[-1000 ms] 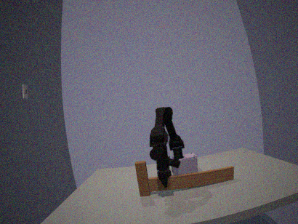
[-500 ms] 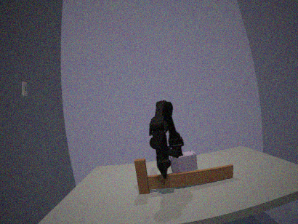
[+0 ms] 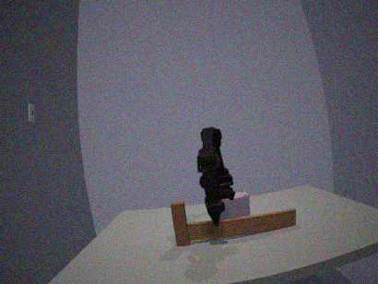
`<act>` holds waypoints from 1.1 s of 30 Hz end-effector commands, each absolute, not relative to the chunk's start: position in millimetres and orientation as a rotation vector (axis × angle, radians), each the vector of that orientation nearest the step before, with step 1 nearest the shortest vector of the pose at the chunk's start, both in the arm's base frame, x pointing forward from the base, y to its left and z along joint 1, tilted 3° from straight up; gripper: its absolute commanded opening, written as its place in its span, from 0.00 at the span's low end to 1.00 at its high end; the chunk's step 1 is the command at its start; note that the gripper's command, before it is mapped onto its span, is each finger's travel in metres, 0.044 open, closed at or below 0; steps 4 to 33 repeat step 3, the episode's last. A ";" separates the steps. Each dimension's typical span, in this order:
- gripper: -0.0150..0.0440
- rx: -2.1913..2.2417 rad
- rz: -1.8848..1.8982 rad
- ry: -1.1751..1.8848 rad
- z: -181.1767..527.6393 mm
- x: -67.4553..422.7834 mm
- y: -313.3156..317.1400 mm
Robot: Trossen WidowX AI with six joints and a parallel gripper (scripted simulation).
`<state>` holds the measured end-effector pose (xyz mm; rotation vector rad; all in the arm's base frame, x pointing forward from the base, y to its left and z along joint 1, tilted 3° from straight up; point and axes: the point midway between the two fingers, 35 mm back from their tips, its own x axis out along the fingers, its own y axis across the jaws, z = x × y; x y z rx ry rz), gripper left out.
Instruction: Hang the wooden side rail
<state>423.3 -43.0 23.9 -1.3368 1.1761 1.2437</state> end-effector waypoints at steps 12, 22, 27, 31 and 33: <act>1.00 -1.338 1.245 1.175 23.8 423.3 -42.8; 1.00 -1.338 1.245 1.175 23.8 423.3 -42.8; 1.00 -1.338 1.245 1.175 23.8 423.3 -42.8; 1.00 -1.338 1.245 1.175 23.8 423.3 -42.8; 1.00 -1.338 1.245 1.175 23.8 423.3 -42.8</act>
